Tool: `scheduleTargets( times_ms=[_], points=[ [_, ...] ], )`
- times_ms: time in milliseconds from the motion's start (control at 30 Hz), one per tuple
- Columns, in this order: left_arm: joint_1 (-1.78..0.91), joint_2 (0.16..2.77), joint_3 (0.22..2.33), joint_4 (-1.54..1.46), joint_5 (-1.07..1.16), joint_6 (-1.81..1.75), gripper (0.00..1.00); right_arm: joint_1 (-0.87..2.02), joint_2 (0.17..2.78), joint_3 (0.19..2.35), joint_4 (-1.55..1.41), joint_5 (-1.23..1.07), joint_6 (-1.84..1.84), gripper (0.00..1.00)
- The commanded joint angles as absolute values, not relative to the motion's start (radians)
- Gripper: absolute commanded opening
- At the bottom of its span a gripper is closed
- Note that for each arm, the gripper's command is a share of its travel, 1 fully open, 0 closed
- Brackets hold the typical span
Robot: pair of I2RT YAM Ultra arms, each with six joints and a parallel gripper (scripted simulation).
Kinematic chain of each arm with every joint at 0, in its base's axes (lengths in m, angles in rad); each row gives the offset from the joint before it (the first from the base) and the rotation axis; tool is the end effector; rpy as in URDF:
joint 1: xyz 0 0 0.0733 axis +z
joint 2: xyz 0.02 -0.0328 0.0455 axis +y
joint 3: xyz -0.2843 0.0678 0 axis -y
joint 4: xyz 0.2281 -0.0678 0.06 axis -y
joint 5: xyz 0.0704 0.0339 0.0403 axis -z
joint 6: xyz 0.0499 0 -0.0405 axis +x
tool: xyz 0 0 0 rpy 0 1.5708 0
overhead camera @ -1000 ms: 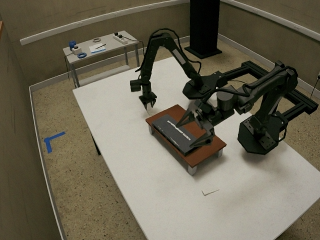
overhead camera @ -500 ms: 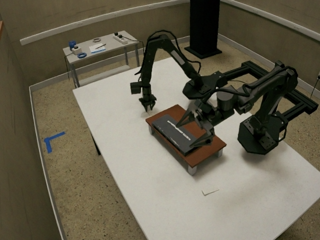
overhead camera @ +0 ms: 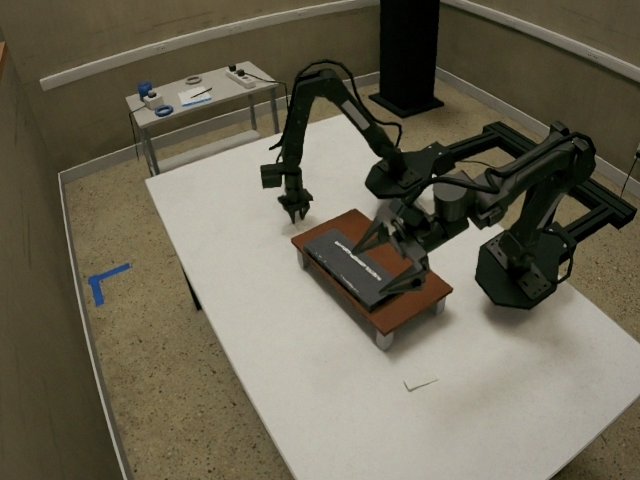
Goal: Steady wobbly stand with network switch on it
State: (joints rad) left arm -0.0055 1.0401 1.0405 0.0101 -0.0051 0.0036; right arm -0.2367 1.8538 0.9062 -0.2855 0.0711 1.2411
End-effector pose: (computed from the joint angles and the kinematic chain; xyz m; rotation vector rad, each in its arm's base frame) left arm 0.2245 0.0001 0.4252 0.0031 1.5603 0.0025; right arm 0.3113 -0.0776 0.1281 1.9039 2.0644 0.1429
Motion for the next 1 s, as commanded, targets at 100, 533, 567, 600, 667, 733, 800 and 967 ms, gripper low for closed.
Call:
scheduleTargets(
  times_ms=[100, 533, 567, 600, 667, 733, 800, 967],
  points=[
    [-0.013, 1.028, 1.077, 0.03, -0.008, 0.009, 1.0, -0.22, 1.8, 0.926, -0.321, 0.081, 1.248, 0.0],
    [-0.013, 1.028, 1.077, 0.03, -0.008, 0.009, 1.0, -0.216, 1.725, 0.951, -0.394, 0.082, 1.253, 0.0],
    [-0.013, 1.028, 1.077, 0.03, -0.008, 0.009, 1.0, -0.217, 1.72, 0.952, -0.4, 0.083, 1.253, 0.0],
    [-0.013, 1.028, 1.077, 0.03, -0.008, 0.009, 1.0, -0.224, 1.714, 0.952, -0.407, 0.083, 1.253, 0.0],
    [-0.013, 1.028, 1.077, 0.03, -0.008, 0.009, 1.0, -0.222, 1.708, 0.954, -0.414, 0.083, 1.254, 0.0],
    [-0.013, 1.028, 1.077, 0.03, -0.008, 0.009, 1.0, -0.225, 1.703, 0.943, -0.422, 0.084, 1.254, 0.0],
    [-0.013, 1.028, 1.077, 0.03, -0.008, 0.009, 1.0, -0.214, 1.692, 0.95, -0.434, 0.084, 1.255, 0.0],
    [-0.013, 1.028, 1.077, 0.03, -0.008, 0.009, 1.0, -0.212, 1.665, 0.955, -0.465, 0.085, 1.257, 0.0]
  ],
)
